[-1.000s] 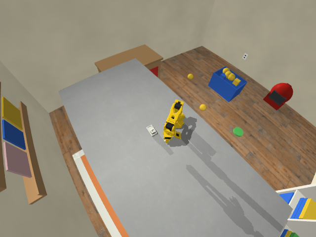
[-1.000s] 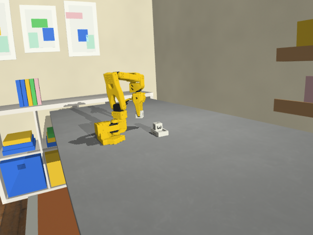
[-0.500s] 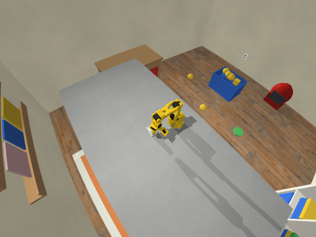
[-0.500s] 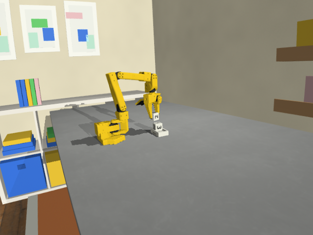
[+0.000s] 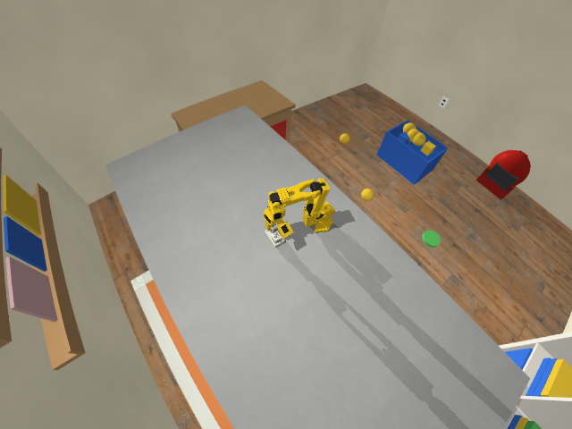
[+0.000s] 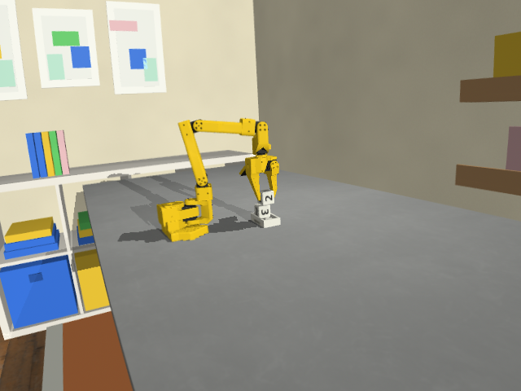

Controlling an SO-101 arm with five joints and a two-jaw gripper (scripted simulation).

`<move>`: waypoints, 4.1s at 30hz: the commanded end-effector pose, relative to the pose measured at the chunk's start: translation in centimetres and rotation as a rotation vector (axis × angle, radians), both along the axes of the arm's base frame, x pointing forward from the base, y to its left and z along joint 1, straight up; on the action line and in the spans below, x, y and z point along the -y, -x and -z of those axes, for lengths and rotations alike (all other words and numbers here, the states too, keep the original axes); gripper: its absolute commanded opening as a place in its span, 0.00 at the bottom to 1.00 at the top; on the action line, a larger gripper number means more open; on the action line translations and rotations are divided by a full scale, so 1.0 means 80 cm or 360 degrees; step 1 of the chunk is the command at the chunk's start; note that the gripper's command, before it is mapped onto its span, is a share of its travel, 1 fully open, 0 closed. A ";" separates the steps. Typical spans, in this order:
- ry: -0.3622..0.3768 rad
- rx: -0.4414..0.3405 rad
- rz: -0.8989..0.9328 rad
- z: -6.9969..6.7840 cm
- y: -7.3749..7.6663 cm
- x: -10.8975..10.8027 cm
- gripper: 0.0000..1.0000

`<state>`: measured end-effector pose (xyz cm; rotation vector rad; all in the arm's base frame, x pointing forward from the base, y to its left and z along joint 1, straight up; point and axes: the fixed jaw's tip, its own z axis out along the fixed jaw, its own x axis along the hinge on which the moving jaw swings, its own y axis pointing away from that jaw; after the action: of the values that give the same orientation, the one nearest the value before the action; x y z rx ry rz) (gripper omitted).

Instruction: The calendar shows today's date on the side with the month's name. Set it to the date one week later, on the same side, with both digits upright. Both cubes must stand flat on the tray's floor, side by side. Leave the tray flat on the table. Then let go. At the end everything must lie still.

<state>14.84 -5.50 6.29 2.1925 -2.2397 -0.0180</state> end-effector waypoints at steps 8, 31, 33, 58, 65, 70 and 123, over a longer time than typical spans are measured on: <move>0.0017 0.0051 0.0081 -0.007 -0.003 0.010 0.00; 0.0021 0.0064 0.0103 -0.011 -0.005 0.011 0.00; 0.0021 0.0064 0.0103 -0.011 -0.005 0.011 0.00; 0.0021 0.0064 0.0101 -0.011 -0.005 0.012 0.00; 0.0021 0.0064 0.0098 -0.009 -0.006 0.012 0.00; 0.0021 0.0064 0.0095 -0.005 -0.006 0.012 0.00; 0.0021 0.0064 0.0078 0.019 -0.003 0.011 0.00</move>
<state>14.88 -6.15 4.67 2.1447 -2.2972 0.0093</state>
